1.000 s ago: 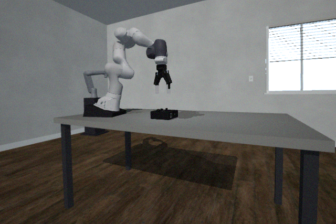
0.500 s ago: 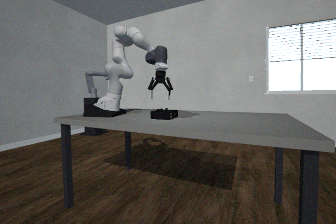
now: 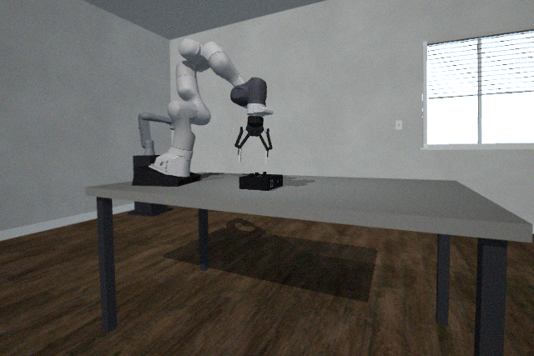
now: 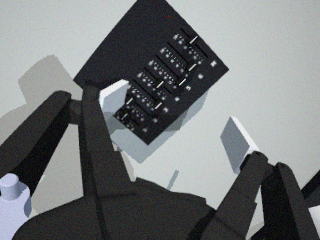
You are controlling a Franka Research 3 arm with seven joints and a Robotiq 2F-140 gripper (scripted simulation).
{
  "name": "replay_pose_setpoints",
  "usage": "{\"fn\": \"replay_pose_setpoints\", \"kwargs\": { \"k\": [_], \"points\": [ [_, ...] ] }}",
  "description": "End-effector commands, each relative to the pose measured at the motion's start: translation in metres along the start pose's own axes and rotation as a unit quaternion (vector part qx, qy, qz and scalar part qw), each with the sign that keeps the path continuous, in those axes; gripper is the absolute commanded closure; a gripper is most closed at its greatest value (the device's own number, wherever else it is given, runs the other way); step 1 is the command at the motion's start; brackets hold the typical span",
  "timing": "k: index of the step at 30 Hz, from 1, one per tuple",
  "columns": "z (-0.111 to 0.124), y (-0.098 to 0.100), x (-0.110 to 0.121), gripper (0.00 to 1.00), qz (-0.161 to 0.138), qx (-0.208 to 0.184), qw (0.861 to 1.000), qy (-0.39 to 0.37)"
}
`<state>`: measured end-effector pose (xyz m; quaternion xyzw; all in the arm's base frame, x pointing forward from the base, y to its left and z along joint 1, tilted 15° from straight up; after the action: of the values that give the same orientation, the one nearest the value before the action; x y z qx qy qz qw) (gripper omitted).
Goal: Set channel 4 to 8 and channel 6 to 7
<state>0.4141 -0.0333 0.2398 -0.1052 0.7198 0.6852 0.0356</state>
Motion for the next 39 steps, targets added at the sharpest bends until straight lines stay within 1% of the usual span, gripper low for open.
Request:
{"fn": "replay_pose_setpoints", "kwargs": {
  "k": [1, 8, 10, 11, 18, 25, 27, 28, 31, 39],
  "points": [
    [-0.0035, 0.0004, -0.0006, 1.00, -0.012, -0.003, 0.990, 0.139],
    [-0.0033, 0.0003, 0.0001, 1.00, -0.019, 0.001, 0.970, 0.243],
    [-0.0033, 0.0003, 0.0001, 1.00, -0.019, 0.001, 0.970, 0.243],
    [-0.0034, 0.0003, 0.0004, 1.00, -0.022, 0.002, 0.960, 0.281],
    [-0.0042, 0.0003, 0.0011, 1.00, -0.031, 0.000, 0.927, 0.375],
    [-0.0054, 0.0002, 0.0015, 1.00, -0.040, -0.006, 0.886, 0.461],
    [-0.0054, 0.0002, 0.0015, 1.00, -0.040, -0.006, 0.886, 0.461],
    [-0.0059, 0.0002, 0.0015, 1.00, -0.043, -0.009, 0.869, 0.492],
    [-0.0066, 0.0001, 0.0015, 1.00, -0.047, -0.013, 0.851, 0.524],
    [-0.0065, -0.0006, 0.0015, 1.00, -0.047, -0.013, 0.851, 0.524]
  ]
}}
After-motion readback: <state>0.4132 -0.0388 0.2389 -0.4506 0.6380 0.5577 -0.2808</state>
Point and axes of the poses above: the point where the finger pads meet when closed, its own y axis back along the fingers, its own x axis across the jaws, z = x × y, the point moved 5 cm from there along y, back along the fingers, and after that the axes turned 14 degrees about -y, right-handed, at the moved point
